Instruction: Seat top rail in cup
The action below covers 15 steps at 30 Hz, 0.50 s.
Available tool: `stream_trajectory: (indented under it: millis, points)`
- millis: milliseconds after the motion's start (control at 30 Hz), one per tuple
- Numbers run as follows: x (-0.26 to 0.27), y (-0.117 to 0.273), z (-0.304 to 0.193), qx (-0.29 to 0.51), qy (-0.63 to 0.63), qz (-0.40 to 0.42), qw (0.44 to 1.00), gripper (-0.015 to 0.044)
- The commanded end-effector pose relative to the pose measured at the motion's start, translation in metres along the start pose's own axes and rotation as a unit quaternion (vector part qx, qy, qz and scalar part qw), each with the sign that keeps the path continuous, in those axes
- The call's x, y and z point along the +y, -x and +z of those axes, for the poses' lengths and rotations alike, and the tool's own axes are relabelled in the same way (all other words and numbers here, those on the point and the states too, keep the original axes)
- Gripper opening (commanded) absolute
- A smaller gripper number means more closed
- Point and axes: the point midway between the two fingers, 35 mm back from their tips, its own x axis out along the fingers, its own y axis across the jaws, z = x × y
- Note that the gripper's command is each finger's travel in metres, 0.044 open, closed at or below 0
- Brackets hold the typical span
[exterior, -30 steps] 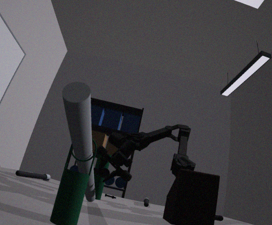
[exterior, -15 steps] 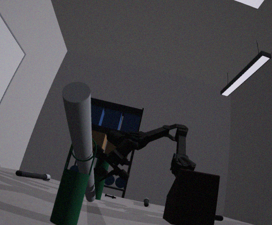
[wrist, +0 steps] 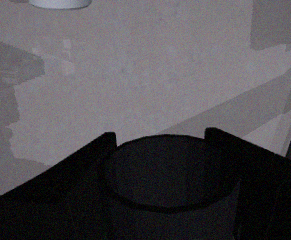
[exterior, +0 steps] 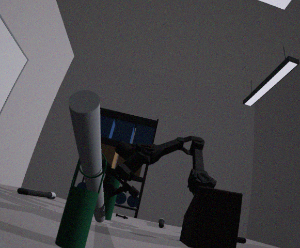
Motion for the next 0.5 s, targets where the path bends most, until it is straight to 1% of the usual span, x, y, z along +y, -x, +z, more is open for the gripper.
stream_trajectory:
  millis: [0, 467]
  points:
    - [-0.0025, -0.0018, 0.0009, 0.005, -0.01, 0.0, 1.0, 0.0]
    - [-0.0017, -0.001, 0.0, 0.005, -0.009, 0.0, 1.0, 0.0]
